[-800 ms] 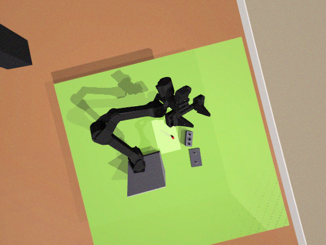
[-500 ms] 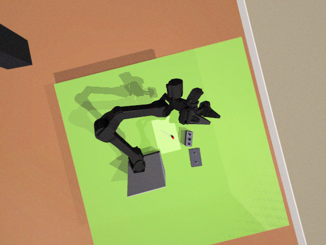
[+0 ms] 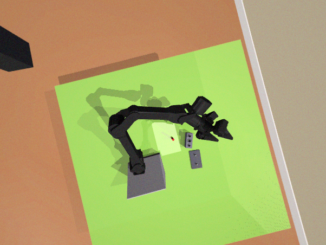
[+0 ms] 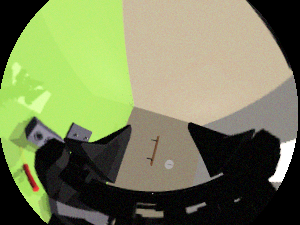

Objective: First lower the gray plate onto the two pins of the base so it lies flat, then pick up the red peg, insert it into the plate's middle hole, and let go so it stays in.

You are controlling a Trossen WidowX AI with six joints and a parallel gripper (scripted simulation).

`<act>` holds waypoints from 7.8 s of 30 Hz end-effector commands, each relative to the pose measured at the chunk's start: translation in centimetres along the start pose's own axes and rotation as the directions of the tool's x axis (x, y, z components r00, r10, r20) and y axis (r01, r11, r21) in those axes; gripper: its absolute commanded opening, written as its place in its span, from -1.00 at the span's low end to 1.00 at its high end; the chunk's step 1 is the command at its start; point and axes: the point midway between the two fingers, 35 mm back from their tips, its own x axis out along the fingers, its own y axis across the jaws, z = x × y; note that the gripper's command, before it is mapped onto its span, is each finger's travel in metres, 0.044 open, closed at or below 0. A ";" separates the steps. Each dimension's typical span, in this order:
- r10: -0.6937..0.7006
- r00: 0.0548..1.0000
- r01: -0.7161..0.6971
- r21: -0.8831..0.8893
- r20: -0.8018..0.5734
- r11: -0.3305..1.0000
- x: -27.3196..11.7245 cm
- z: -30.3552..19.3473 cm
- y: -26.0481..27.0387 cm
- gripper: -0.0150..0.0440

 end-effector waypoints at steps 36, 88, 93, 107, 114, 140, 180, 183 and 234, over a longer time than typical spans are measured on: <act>0.952 0.075 -0.885 -0.420 0.296 0.200 -3.5 -4.6 15.5 1.00; 0.951 0.073 -0.881 -0.427 0.301 0.203 -2.8 -1.5 24.6 1.00; 0.951 0.072 -0.881 -0.427 0.302 0.202 -2.8 -1.4 24.8 0.82; 0.951 0.072 -0.881 -0.427 0.302 0.202 -2.8 -1.4 24.8 -0.09; 0.951 0.075 -0.881 -0.426 0.300 0.204 -2.7 -1.6 23.8 -0.49; 0.952 0.085 -0.884 -0.418 0.294 0.208 -3.1 -3.9 16.2 -0.49; 0.952 0.078 -0.833 -0.505 0.297 0.226 1.5 -7.4 15.5 -0.49; 0.952 0.078 -0.826 -0.515 0.297 0.228 2.2 -7.7 16.0 -0.49; 0.952 0.079 -0.754 -0.607 0.297 0.252 8.1 -11.3 21.3 -0.49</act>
